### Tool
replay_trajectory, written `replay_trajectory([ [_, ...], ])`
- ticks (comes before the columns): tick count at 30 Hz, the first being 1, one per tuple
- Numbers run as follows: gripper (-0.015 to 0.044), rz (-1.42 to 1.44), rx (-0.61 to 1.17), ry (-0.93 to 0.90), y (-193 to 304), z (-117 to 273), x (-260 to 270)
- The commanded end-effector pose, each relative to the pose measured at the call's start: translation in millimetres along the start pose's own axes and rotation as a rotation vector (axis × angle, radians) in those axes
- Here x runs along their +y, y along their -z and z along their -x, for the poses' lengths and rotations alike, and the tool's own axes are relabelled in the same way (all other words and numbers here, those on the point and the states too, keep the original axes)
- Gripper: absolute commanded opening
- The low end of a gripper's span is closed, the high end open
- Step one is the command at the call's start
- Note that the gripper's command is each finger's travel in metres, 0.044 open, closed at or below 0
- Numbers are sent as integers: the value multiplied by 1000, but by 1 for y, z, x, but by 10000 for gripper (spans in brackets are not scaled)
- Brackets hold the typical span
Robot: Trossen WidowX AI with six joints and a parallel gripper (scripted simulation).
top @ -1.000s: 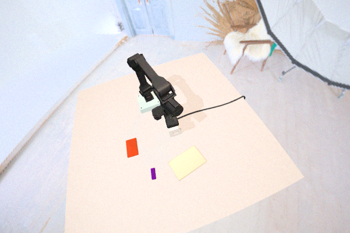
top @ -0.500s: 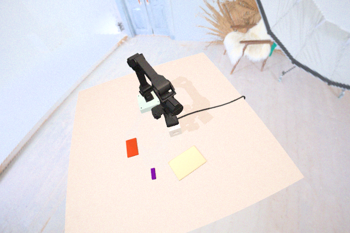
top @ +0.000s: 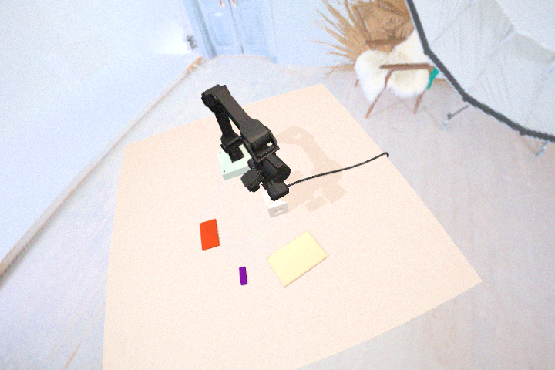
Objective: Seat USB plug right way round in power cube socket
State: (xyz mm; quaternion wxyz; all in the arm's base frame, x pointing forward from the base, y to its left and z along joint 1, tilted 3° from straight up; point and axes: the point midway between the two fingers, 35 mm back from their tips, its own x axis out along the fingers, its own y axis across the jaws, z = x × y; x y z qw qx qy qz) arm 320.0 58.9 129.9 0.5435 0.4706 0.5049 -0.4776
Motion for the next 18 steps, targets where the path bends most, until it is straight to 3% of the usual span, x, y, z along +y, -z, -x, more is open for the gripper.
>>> replay_trajectory([
  [1,0,98,0,2,0,-1,0],
  [18,0,542,1,2,0,-1,0],
])
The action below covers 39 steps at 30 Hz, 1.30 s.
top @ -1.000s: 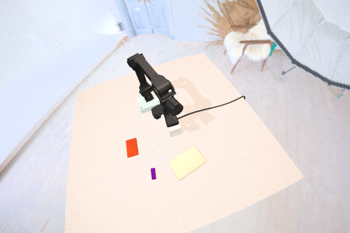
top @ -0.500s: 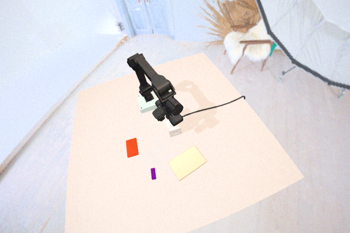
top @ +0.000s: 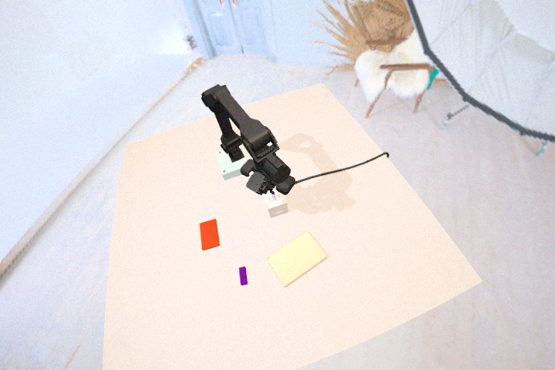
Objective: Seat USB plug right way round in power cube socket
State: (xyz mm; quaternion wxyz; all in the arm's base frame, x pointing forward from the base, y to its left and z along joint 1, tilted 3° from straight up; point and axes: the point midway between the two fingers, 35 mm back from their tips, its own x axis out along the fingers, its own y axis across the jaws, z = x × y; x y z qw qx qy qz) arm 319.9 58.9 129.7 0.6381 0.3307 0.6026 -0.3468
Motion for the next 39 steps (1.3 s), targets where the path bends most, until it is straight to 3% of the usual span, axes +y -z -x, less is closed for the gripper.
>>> replay_trajectory([
  [1,0,97,1,1,0,0,0],
  [39,0,1092,1,0,0,0,0],
])
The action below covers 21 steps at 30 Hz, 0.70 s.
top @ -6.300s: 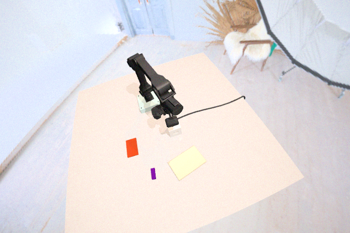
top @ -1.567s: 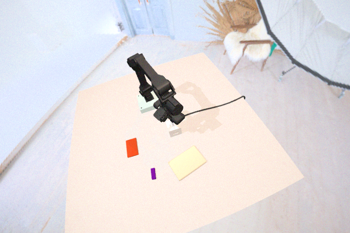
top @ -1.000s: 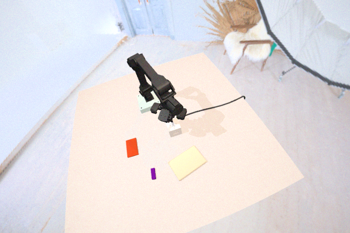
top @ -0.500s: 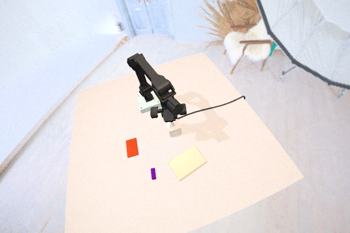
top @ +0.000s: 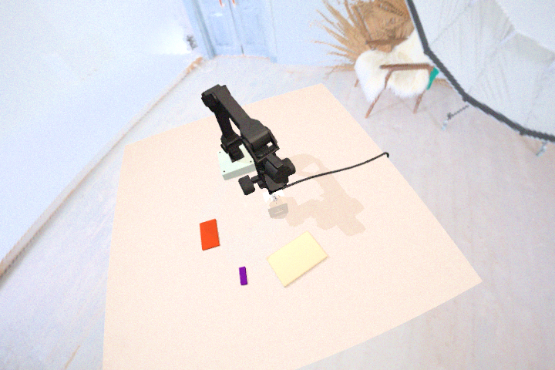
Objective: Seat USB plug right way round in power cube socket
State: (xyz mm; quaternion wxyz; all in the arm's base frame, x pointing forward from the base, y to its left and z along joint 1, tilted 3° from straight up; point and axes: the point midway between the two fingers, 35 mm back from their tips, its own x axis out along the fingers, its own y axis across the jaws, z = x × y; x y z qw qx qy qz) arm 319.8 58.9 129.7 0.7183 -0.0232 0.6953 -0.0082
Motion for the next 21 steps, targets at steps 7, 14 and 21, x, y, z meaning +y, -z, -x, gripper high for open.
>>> replay_trajectory([
  [7,0,254,1,0,0,0,0],
  [14,0,438,1,0,0,0,0],
  [21,0,621,1,0,0,0,0],
])
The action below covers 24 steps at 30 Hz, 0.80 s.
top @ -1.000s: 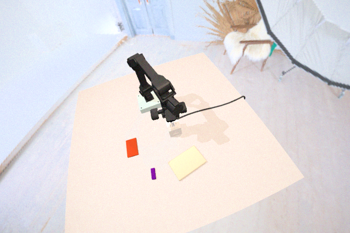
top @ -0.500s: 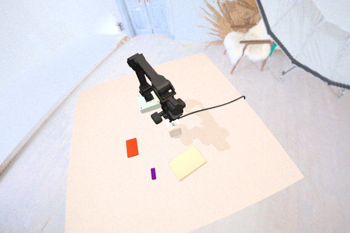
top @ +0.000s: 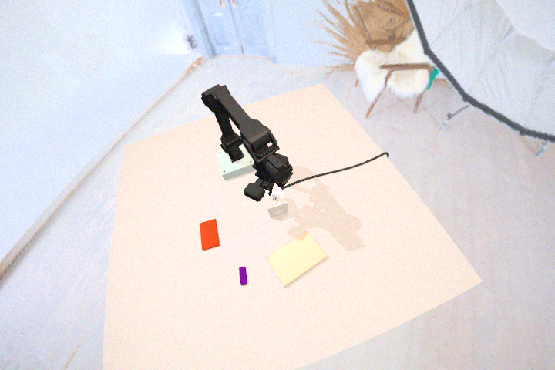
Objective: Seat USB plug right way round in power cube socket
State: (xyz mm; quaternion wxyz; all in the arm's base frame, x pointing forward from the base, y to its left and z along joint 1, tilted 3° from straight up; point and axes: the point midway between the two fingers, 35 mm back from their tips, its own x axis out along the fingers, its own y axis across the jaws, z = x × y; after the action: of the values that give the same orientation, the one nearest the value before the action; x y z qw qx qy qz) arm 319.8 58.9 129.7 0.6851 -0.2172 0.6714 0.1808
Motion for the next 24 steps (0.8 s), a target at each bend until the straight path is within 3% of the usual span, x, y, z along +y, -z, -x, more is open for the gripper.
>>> replay_trajectory([
  [1,0,98,1,-1,0,0,0],
  [24,0,700,1,-1,0,0,0],
])
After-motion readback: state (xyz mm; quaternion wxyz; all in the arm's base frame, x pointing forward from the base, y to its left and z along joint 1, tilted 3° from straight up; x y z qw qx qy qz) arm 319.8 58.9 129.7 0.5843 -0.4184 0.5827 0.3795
